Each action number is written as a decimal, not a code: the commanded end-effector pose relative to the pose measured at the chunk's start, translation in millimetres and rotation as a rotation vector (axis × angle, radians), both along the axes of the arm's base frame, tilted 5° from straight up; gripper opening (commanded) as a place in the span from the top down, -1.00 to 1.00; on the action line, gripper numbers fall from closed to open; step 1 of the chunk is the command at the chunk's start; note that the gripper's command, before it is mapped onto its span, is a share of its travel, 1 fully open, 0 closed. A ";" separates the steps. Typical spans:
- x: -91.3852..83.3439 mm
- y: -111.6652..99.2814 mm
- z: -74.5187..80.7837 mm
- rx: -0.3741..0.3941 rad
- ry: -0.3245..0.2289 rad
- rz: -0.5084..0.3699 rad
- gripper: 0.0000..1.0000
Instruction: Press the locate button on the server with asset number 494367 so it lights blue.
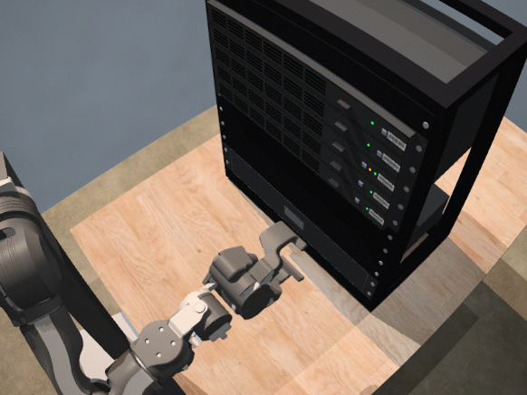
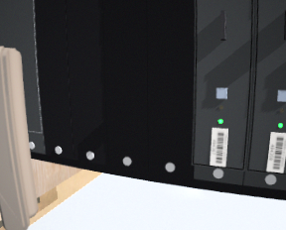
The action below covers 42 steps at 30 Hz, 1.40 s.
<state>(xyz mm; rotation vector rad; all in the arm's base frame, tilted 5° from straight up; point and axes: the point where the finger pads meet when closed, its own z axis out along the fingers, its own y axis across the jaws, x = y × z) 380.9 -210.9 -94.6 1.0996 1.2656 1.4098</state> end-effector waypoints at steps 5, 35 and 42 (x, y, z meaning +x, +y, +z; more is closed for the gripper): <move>0.5 1.1 0.1 0.002 -0.004 0.003 -0.20; 0.5 1.1 0.1 0.002 -0.004 0.003 1.00; 0.5 1.1 0.1 0.002 -0.004 0.003 1.00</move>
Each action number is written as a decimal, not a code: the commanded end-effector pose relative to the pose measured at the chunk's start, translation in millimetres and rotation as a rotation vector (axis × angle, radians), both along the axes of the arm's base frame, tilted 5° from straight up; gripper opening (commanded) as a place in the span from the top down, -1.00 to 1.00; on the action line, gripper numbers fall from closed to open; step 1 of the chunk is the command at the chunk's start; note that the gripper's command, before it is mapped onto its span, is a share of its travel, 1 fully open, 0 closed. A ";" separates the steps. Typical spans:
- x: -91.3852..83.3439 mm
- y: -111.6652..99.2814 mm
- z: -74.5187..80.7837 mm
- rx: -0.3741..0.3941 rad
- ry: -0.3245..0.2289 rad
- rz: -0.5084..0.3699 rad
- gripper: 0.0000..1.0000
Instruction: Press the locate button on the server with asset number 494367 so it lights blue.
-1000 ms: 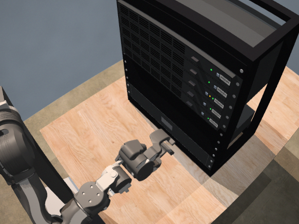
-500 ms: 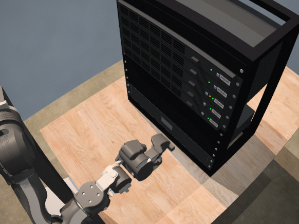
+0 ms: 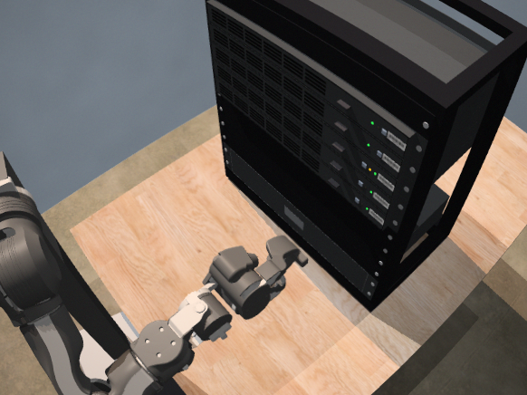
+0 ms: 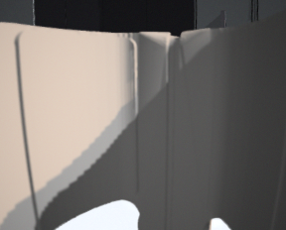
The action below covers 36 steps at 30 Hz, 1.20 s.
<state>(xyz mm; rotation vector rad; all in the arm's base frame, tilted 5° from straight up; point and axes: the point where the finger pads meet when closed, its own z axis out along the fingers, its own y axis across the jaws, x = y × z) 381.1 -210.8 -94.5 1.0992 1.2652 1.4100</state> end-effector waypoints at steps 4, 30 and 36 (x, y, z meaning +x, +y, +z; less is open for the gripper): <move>1.5 1.2 0.1 0.002 -0.003 0.003 1.00; 40.8 8.5 3.3 0.002 -0.003 0.003 1.00; 47.8 9.8 3.8 0.002 -0.003 0.003 1.00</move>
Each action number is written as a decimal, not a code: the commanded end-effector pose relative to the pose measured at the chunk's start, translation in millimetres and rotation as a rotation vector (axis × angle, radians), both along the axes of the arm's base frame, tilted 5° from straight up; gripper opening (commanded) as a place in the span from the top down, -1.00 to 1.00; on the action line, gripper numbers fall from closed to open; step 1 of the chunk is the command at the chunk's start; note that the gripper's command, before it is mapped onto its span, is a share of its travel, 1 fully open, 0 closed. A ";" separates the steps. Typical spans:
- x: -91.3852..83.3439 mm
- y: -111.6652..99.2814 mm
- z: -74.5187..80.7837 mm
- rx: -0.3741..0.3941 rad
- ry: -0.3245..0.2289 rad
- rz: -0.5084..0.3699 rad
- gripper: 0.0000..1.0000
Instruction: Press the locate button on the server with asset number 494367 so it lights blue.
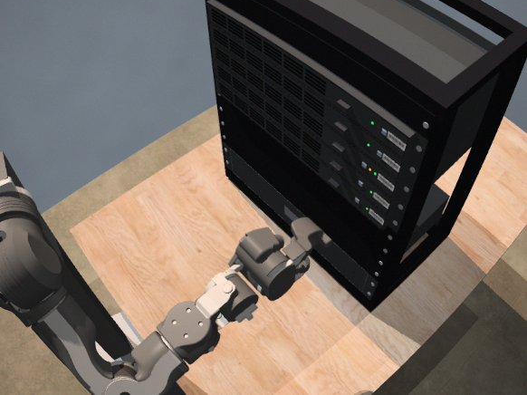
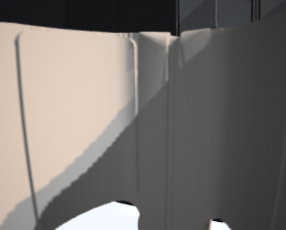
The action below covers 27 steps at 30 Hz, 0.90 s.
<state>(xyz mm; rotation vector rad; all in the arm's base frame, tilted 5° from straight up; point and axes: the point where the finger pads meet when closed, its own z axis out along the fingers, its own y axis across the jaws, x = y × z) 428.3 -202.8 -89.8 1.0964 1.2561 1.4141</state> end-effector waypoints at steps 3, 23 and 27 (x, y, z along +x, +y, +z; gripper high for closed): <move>5.0 2.6 -0.6 -0.002 0.004 0.006 1.00; 13.2 4.1 0.1 -0.002 0.004 0.006 1.00; 14.8 4.4 0.2 -0.002 0.004 0.006 1.00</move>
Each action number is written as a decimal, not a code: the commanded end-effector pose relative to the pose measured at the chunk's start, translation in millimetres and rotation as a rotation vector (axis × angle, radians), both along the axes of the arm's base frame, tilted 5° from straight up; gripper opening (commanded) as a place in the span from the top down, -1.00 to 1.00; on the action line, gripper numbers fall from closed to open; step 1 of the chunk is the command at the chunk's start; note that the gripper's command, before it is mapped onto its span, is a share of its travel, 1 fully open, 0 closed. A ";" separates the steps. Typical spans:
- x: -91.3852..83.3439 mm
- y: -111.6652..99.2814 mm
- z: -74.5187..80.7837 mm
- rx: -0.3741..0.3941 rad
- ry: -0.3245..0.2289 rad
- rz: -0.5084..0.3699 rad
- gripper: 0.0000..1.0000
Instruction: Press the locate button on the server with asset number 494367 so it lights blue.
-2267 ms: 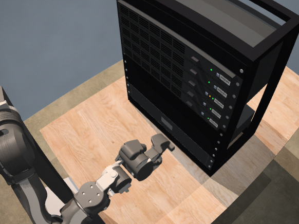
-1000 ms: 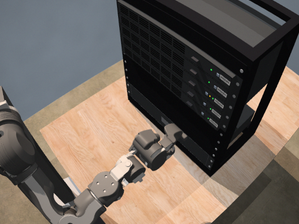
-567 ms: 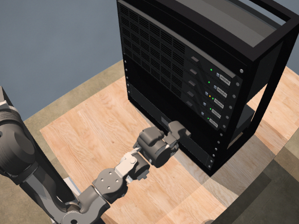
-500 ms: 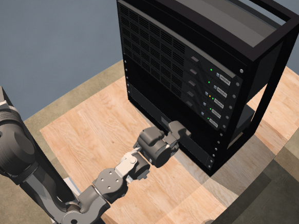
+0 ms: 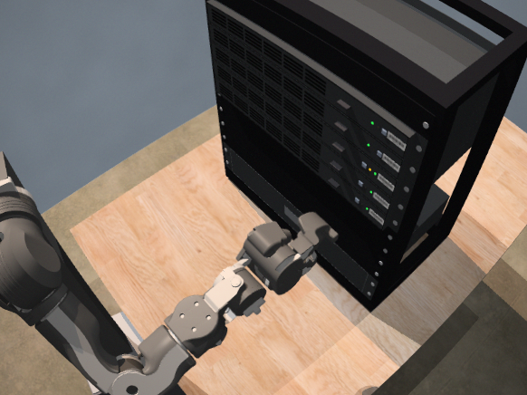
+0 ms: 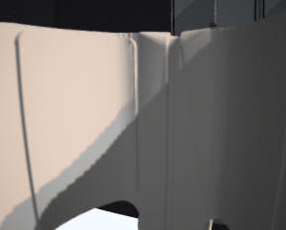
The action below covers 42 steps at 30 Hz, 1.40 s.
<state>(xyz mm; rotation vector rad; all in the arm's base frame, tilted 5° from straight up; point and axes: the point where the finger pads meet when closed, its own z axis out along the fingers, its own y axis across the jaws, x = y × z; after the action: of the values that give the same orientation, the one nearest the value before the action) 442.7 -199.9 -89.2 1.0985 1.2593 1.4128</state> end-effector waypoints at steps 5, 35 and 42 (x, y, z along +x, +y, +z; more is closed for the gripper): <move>2.1 1.9 -0.3 -0.001 0.001 0.005 1.00; 29.2 6.9 1.9 -0.001 0.001 0.005 1.00; 35.1 8.0 2.4 -0.001 0.001 0.005 1.00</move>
<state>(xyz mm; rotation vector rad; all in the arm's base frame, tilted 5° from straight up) 477.4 -194.0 -88.1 1.1074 1.2623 1.4093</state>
